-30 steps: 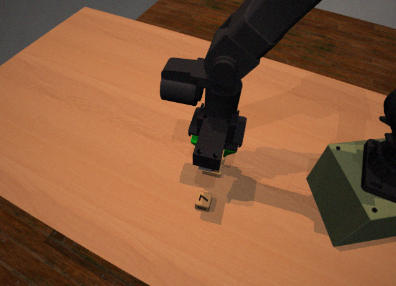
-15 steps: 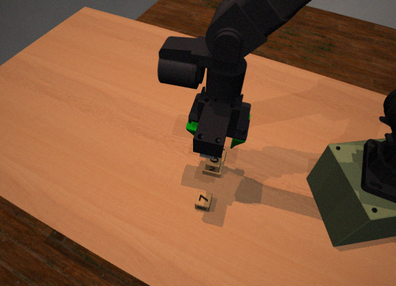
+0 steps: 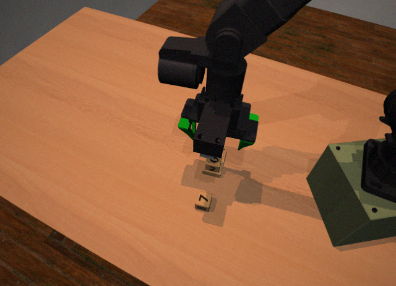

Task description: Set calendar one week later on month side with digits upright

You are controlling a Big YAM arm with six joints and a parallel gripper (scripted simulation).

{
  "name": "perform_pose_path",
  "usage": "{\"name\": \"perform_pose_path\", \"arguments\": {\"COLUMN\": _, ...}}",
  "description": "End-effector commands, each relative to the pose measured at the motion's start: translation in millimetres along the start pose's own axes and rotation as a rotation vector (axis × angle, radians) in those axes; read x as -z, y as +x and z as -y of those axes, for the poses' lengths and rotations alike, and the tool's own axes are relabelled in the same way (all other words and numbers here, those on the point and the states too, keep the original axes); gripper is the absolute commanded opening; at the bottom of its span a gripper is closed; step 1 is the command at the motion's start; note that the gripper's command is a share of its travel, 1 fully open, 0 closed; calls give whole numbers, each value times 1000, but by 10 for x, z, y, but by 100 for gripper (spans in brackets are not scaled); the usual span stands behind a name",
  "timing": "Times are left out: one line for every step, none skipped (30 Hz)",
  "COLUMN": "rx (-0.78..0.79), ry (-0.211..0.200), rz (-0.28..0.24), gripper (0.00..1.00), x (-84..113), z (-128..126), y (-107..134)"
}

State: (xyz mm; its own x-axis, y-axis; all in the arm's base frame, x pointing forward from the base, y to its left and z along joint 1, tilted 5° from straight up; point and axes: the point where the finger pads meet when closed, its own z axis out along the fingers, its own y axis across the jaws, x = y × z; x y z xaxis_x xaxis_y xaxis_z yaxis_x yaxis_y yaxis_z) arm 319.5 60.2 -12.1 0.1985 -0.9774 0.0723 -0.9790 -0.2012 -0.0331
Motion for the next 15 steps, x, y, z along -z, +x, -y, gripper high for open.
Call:
{"name": "perform_pose_path", "arguments": {"rx": -9, "ry": 56, "rz": 1, "gripper": 100, "x": 211, "z": 233, "y": -18}}
{"name": "perform_pose_path", "arguments": {"rx": -9, "ry": 56, "rz": 1, "gripper": 100, "x": 211, "z": 233, "y": -18}}
{"name": "perform_pose_path", "arguments": {"rx": -9, "ry": 56, "rz": 1, "gripper": 100, "x": 211, "z": 233, "y": -18}}
{"name": "perform_pose_path", "arguments": {"rx": -10, "ry": 56, "rz": 1, "gripper": 100, "x": 211, "z": 233, "y": -18}}
{"name": "perform_pose_path", "arguments": {"rx": -10, "ry": 56, "rz": 1, "gripper": 100, "x": 211, "z": 233, "y": -19}}
{"name": "perform_pose_path", "arguments": {"rx": -11, "ry": 56, "rz": 1, "gripper": 100, "x": 211, "z": 233, "y": -21}}
{"name": "perform_pose_path", "arguments": {"rx": -13, "ry": 57, "rz": 1, "gripper": 100, "x": 212, "z": 235, "y": -26}}
{"name": "perform_pose_path", "arguments": {"rx": -16, "ry": 57, "rz": 2, "gripper": 100, "x": 213, "z": 236, "y": -32}}
{"name": "perform_pose_path", "arguments": {"rx": -16, "ry": 57, "rz": 2, "gripper": 100, "x": 213, "z": 236, "y": -32}}
{"name": "perform_pose_path", "arguments": {"rx": -16, "ry": 57, "rz": 2, "gripper": 100, "x": 213, "z": 236, "y": -32}}
{"name": "perform_pose_path", "arguments": {"rx": -21, "ry": 58, "rz": 2, "gripper": 100, "x": 214, "z": 239, "y": -38}}
{"name": "perform_pose_path", "arguments": {"rx": -29, "ry": 58, "rz": 2, "gripper": 100, "x": 216, "z": 242, "y": -45}}
{"name": "perform_pose_path", "arguments": {"rx": -41, "ry": 59, "rz": 3, "gripper": 100, "x": 217, "z": 247, "y": -49}}
{"name": "perform_pose_path", "arguments": {"rx": -55, "ry": 59, "rz": 3, "gripper": 100, "x": 216, "z": 251, "y": -53}}
{"name": "perform_pose_path", "arguments": {"rx": -72, "ry": 57, "rz": 4, "gripper": 100, "x": 208, "z": 252, "y": -59}}
